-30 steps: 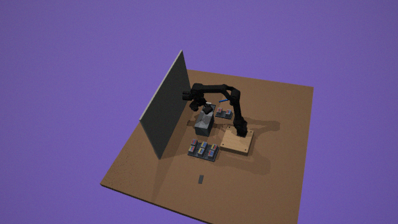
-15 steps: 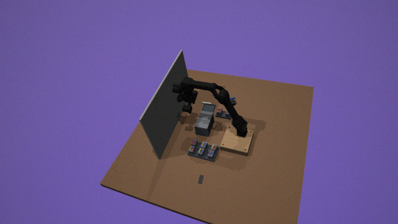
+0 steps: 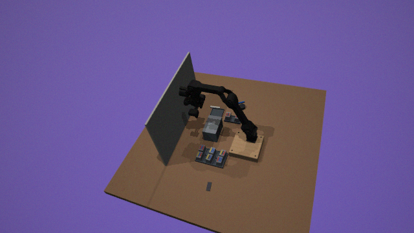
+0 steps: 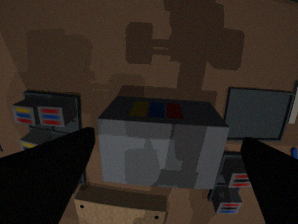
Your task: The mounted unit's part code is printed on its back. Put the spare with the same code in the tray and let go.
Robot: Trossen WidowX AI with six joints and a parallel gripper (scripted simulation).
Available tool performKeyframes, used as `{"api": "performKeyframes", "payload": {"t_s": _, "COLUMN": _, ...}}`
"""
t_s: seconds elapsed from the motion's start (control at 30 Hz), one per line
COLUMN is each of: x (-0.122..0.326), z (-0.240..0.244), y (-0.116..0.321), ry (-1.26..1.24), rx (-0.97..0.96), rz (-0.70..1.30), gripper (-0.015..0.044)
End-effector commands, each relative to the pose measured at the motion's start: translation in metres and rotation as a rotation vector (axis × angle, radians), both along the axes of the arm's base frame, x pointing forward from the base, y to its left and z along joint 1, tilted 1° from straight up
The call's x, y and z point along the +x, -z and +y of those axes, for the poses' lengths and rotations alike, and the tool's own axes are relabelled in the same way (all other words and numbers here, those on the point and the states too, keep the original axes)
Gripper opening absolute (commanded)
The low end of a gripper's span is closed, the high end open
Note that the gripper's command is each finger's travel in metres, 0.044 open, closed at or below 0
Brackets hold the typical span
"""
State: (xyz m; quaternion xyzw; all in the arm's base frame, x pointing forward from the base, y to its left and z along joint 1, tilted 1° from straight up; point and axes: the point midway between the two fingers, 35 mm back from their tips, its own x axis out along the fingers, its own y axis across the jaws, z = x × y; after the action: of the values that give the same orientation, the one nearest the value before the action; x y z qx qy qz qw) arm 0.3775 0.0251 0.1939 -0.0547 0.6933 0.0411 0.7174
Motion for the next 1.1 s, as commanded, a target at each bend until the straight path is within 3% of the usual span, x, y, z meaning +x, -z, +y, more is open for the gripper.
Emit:
{"api": "performKeyframes", "payload": {"t_s": 0.0, "x": 0.000, "z": 0.000, "y": 0.001, "ry": 0.005, "rx": 0.004, "rz": 0.004, "gripper": 0.0440}}
{"api": "performKeyframes", "payload": {"t_s": 0.1, "x": -0.001, "z": 0.012, "y": 0.003, "ry": -0.065, "rx": 0.003, "rz": 0.006, "gripper": 0.0440}}
{"api": "performKeyframes", "payload": {"t_s": 0.33, "x": -0.024, "z": 0.122, "y": 0.032, "ry": -0.754, "rx": -0.008, "rz": 0.018, "gripper": 0.0440}}
{"api": "performKeyframes", "payload": {"t_s": 0.6, "x": -0.088, "z": 0.226, "y": 0.063, "ry": -1.500, "rx": -0.021, "rz": 0.027, "gripper": 0.0440}}
{"api": "performKeyframes", "payload": {"t_s": 0.83, "x": -0.091, "z": 0.230, "y": 0.065, "ry": -1.530, "rx": -0.022, "rz": 0.027, "gripper": 0.0440}}
{"api": "performKeyframes", "payload": {"t_s": 1.0, "x": -0.090, "z": 0.231, "y": 0.089, "ry": -1.530, "rx": -0.022, "rz": 0.027, "gripper": 0.0309}}
{"api": "performKeyframes", "payload": {"t_s": 1.07, "x": -0.090, "z": 0.230, "y": 0.103, "ry": -1.530, "rx": -0.022, "rz": 0.027, "gripper": 0.0300}}
